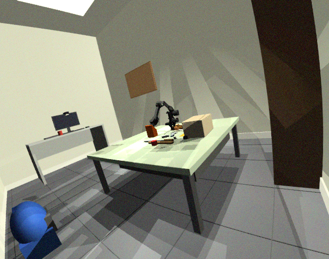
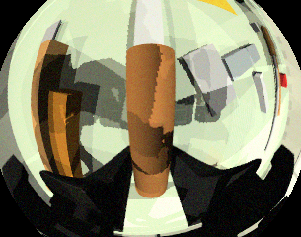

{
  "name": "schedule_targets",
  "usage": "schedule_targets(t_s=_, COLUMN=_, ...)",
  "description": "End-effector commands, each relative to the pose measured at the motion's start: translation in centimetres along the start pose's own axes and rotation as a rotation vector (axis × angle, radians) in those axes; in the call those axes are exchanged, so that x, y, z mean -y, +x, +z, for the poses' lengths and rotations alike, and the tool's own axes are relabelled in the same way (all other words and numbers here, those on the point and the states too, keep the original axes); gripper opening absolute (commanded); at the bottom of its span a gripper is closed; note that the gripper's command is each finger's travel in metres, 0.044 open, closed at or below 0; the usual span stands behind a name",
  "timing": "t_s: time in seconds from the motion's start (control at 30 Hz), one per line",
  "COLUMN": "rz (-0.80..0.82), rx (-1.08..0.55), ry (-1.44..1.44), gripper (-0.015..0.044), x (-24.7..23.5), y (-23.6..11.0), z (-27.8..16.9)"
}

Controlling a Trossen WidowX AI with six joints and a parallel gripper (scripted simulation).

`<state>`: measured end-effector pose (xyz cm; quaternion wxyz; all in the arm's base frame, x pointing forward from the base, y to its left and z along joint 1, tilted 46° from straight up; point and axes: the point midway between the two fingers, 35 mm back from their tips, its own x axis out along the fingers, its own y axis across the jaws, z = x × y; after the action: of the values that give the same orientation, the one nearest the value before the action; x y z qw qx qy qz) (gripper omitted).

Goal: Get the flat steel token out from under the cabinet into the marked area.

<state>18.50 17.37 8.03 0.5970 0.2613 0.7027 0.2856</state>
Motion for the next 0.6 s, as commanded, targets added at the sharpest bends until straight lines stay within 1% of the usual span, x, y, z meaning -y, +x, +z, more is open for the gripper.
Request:
schedule_targets(t_s=0.0, rz=-0.001, rx=0.008, ry=0.002, gripper=0.0, x=0.08, y=0.52, z=0.17)
schedule_targets(t_s=0.2, rz=0.0, rx=0.008, ry=0.002, gripper=0.0, x=0.05, y=1.22, z=0.13)
schedule_targets(t_s=0.43, rz=0.003, rx=-0.005, ry=-0.001, gripper=0.0184, x=-0.08, y=1.12, z=-0.11)
schedule_targets(t_s=0.47, rz=0.003, rx=-0.005, ry=-0.001, gripper=0.02, x=-0.08, y=1.12, z=-0.11)
schedule_targets(t_s=0.57, rz=0.004, rx=-0.004, ry=-0.002, gripper=0.02, x=-0.09, y=1.1, z=-0.1)
